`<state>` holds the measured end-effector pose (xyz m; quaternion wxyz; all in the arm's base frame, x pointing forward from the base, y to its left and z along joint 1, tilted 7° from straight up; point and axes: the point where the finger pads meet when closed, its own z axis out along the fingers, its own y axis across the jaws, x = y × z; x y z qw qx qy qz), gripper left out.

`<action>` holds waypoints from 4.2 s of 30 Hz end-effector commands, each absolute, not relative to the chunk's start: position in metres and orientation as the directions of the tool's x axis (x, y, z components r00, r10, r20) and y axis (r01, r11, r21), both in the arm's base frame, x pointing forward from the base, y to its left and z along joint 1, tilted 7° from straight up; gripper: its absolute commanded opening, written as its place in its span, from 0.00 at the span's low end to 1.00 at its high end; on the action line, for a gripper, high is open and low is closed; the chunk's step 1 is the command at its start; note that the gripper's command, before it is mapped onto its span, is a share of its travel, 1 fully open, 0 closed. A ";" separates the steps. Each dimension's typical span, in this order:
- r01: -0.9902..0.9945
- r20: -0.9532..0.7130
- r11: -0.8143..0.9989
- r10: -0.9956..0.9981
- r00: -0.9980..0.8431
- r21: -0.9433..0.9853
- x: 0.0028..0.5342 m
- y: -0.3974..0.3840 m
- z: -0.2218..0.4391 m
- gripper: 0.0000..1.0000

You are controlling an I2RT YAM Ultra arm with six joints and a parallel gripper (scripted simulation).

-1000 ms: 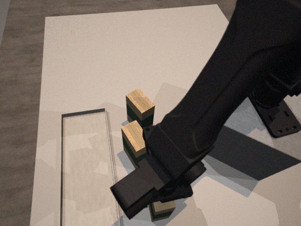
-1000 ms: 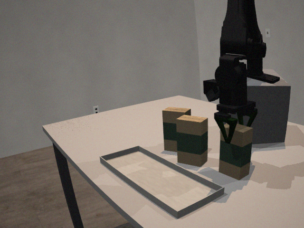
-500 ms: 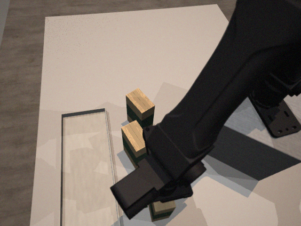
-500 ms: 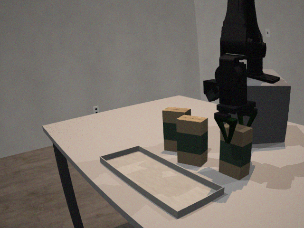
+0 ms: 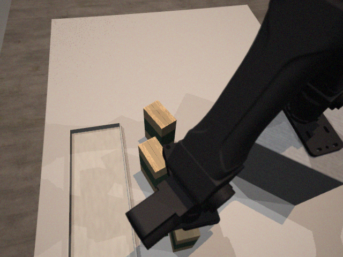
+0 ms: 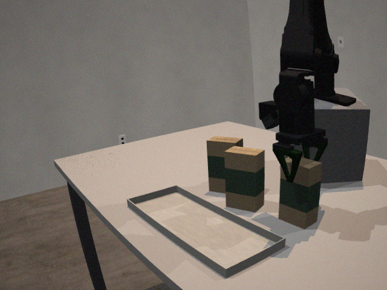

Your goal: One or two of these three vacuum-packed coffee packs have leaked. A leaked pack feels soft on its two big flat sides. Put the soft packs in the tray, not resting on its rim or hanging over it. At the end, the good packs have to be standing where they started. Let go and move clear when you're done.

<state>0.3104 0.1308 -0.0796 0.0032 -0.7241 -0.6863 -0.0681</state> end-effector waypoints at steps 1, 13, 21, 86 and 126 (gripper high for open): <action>0.996 0.084 -0.057 0.995 0.051 0.075 0.303 0.128 -0.084 0.76; 0.995 0.085 -0.056 0.995 0.050 0.077 0.304 0.128 -0.083 0.22; 0.995 0.085 -0.056 0.995 0.050 0.077 0.304 0.128 -0.083 0.22; 0.990 0.104 -0.065 0.993 0.052 0.124 0.315 0.124 -0.013 0.22; 0.994 0.097 -0.063 0.994 0.054 0.090 0.378 0.117 -0.018 0.22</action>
